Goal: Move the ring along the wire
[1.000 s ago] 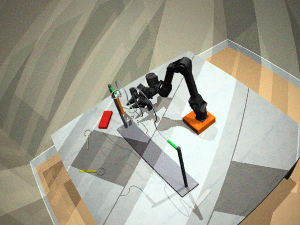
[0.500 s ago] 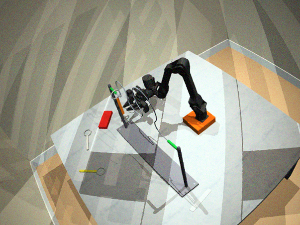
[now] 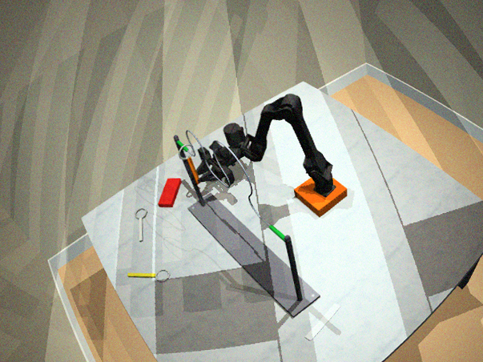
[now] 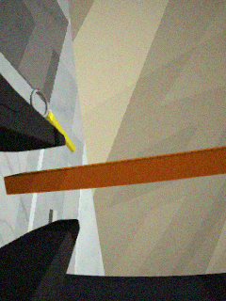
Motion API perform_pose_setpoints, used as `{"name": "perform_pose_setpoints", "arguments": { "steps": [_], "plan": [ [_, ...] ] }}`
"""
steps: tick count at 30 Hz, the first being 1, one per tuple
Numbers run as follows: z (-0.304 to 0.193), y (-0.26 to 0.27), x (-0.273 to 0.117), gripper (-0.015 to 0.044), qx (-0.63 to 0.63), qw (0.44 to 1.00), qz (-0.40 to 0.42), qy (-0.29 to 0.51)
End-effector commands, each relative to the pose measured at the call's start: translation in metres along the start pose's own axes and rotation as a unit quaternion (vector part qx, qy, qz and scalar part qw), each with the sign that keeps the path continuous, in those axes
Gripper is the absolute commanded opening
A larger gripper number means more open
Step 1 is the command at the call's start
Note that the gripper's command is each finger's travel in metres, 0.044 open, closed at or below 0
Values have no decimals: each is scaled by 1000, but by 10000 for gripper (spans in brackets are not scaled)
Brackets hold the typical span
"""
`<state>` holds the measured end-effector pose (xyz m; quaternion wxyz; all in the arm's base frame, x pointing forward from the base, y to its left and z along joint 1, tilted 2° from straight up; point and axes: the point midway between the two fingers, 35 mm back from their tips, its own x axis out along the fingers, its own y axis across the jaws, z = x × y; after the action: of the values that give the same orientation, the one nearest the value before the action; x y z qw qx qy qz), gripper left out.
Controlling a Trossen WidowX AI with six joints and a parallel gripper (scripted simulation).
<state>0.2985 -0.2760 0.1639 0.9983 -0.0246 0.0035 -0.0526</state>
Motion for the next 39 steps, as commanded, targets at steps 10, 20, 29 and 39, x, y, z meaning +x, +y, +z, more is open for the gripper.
{"name": "perform_pose_setpoints", "arguments": {
  "steps": [10,20,29,39],
  "plan": [
    [-1,2,23,160,4,1000,-1,0],
    [-1,2,25,160,4,1000,-1,0],
    [-1,2,25,160,4,1000,-1,0],
    [0,3,25,2,0,1000,1,-1]
  ]
}}
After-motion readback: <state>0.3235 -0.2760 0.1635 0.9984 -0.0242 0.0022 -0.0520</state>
